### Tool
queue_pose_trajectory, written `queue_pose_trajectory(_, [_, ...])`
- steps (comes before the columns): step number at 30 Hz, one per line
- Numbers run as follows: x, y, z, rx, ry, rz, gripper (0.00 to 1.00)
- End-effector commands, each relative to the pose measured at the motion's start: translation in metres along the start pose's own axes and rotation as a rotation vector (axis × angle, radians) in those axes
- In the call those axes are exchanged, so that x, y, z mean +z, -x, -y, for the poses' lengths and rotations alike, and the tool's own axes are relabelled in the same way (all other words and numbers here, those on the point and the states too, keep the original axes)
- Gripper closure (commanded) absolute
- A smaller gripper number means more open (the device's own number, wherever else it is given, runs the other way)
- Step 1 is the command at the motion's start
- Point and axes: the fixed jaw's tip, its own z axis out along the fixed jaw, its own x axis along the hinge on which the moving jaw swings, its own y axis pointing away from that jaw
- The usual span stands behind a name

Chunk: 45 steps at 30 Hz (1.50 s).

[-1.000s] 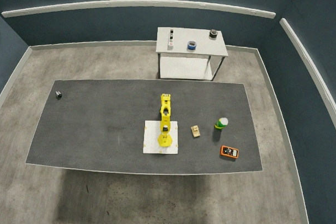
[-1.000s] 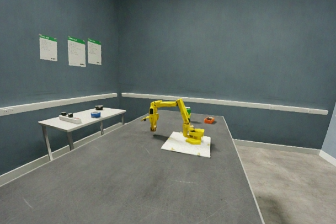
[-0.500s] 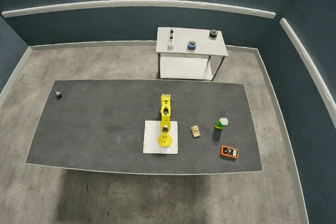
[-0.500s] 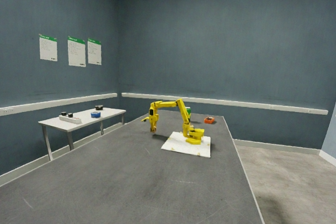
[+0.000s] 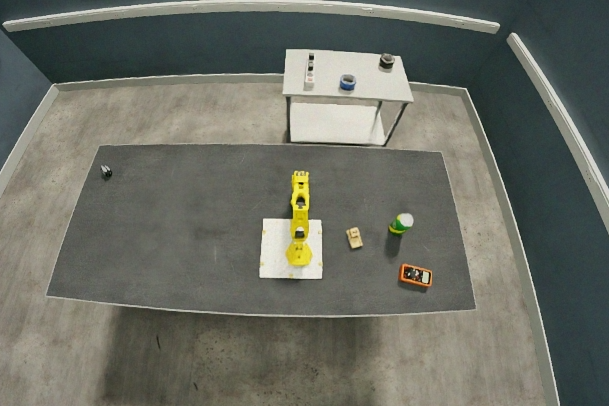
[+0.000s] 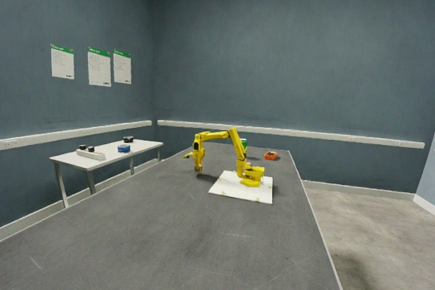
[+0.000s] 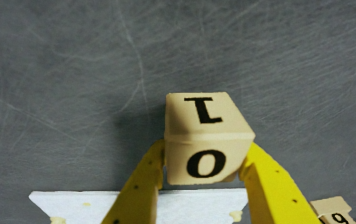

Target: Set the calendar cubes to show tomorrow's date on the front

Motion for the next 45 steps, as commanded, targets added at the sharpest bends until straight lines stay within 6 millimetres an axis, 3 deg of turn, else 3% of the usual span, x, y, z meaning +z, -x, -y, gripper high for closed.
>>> queue_pose_trajectory(1, [0.006, -0.003, -0.002, 0.004, 0.002, -0.019, 1.0])
queue_pose_trajectory(45, [0.017, -0.003, -0.002, 0.004, 0.002, -0.019, 1.0])
